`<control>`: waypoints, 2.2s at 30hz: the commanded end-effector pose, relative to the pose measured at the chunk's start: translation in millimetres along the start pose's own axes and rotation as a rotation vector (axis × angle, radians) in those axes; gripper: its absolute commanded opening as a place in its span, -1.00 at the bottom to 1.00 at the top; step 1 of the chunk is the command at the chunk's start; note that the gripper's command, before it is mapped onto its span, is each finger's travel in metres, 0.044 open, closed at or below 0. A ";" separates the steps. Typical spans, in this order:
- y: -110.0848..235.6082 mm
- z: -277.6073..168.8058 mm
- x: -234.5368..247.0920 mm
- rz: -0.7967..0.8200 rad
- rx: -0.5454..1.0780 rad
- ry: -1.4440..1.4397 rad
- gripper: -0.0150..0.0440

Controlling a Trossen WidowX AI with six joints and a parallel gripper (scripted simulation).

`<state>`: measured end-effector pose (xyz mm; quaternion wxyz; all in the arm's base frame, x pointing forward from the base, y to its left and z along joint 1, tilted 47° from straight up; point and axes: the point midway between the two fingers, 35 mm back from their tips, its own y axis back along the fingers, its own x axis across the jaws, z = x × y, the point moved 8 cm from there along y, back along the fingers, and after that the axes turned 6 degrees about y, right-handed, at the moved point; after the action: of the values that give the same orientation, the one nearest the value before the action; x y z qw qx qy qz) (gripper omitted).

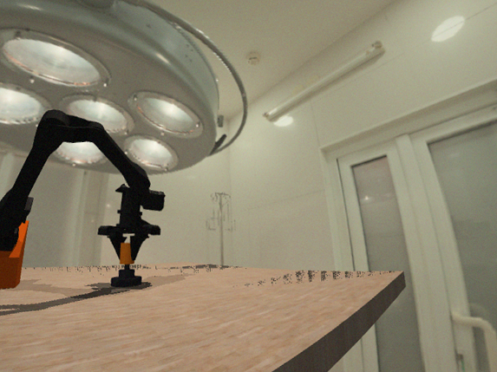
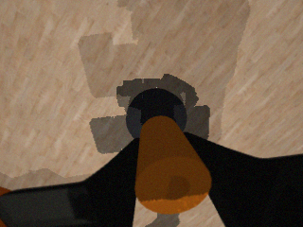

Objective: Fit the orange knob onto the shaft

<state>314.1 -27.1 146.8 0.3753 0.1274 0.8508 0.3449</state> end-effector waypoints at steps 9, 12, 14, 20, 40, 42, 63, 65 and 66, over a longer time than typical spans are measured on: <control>-0.3 -0.2 -0.6 -0.004 0.000 -0.045 -0.49; -0.5 -0.2 -0.6 -0.004 0.000 -0.030 -0.49; -0.7 -0.2 -0.6 -0.004 0.000 -0.010 -0.49; -1.1 -0.2 -0.6 -0.004 0.000 0.034 -0.49; 2.9 0.7 -1.1 -0.004 0.000 0.052 -0.49; 2.6 0.5 -0.7 -0.004 0.000 0.052 -0.49; -8.9 -0.6 0.6 -0.005 0.001 0.051 -0.49; -10.6 -0.5 0.6 -0.005 0.001 0.051 -0.49; -11.4 -0.4 0.5 -0.005 0.001 0.051 -0.49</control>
<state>313.9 -33.6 141.2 0.3551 0.1192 0.8594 0.3480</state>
